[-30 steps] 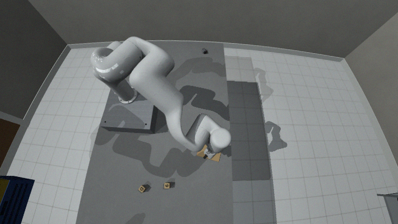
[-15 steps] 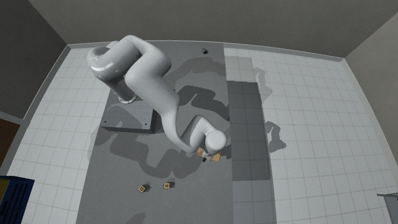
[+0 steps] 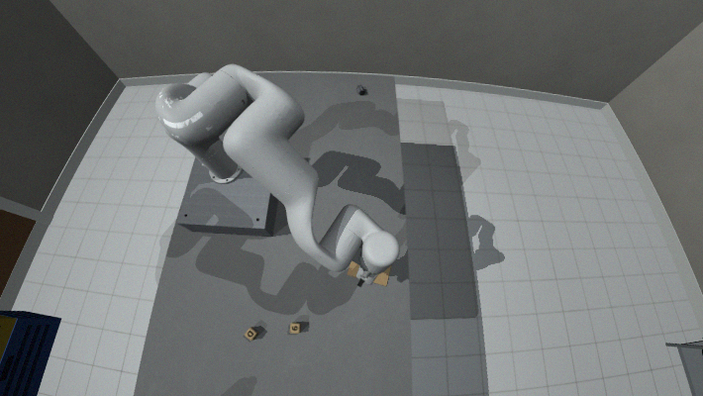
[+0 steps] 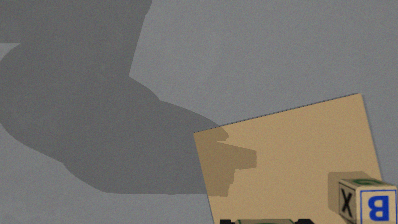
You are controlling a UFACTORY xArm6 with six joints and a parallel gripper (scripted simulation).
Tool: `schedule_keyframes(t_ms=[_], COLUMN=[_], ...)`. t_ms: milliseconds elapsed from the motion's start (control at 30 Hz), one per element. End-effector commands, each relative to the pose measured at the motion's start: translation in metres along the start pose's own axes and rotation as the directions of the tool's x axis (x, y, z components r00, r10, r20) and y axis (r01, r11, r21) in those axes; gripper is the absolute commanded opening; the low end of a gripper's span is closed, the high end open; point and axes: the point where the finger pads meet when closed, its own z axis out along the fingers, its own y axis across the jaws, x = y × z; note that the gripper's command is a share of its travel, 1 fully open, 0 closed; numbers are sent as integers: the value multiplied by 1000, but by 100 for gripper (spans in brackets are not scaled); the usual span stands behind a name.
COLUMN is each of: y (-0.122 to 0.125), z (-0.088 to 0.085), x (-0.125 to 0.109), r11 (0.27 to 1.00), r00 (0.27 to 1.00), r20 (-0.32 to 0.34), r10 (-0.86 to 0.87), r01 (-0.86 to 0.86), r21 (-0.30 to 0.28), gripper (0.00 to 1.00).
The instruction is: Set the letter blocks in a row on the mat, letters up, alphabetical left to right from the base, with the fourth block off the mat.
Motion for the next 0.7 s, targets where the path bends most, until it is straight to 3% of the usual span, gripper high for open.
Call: schedule_keyframes(t_ms=[0, 400, 667], y=[0, 0, -1], z=[7, 63, 80], x=[-2, -2, -2], r11=[1000, 1000, 1000], r00=[1000, 1000, 1000], r20=[5, 5, 5], r10=[0, 0, 0], r01=[0, 0, 0], r21=[0, 0, 0], gripper=[28, 28, 28])
